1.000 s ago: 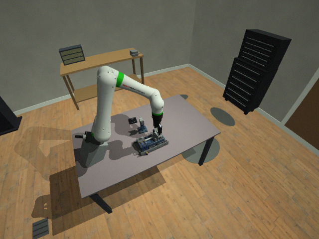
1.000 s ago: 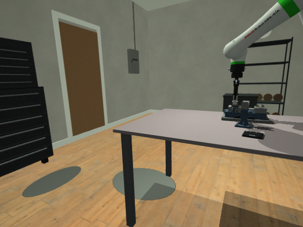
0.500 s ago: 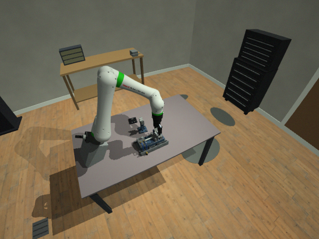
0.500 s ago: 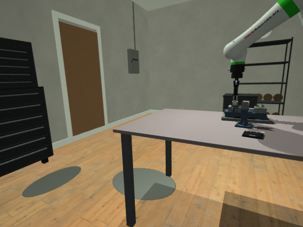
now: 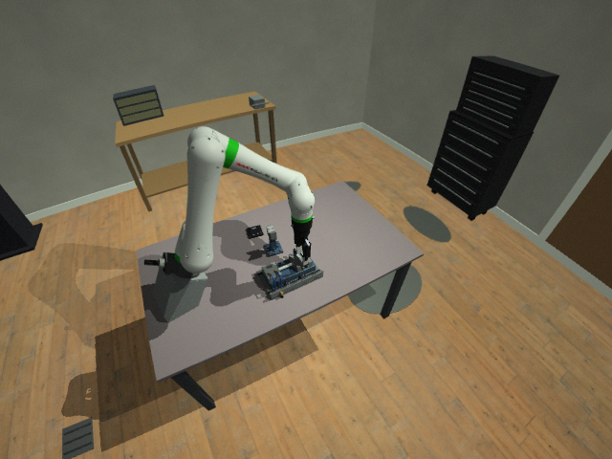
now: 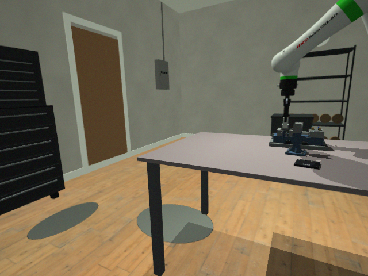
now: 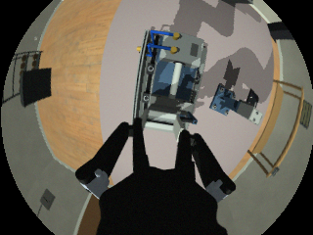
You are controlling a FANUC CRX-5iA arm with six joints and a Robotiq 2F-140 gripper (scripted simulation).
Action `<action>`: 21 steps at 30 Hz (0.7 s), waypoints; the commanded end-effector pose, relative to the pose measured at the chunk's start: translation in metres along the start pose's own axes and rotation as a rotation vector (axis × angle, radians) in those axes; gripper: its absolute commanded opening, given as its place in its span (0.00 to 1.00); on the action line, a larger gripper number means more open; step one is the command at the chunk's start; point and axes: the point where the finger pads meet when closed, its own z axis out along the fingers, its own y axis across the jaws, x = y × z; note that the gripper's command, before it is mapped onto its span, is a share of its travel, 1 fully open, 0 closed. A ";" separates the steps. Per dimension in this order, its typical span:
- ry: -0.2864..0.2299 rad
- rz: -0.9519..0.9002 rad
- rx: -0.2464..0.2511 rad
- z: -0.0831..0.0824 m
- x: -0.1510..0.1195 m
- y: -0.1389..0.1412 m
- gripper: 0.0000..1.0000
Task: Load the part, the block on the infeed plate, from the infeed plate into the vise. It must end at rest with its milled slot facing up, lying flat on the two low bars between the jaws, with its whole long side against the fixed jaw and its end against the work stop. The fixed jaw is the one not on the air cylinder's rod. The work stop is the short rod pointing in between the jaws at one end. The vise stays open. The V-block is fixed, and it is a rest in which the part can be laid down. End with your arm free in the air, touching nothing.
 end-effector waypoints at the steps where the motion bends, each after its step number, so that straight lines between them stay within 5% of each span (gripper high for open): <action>1: 0.000 0.000 0.000 0.001 0.000 0.000 0.00; 21: 0.000 0.000 0.000 0.008 0.000 0.000 0.00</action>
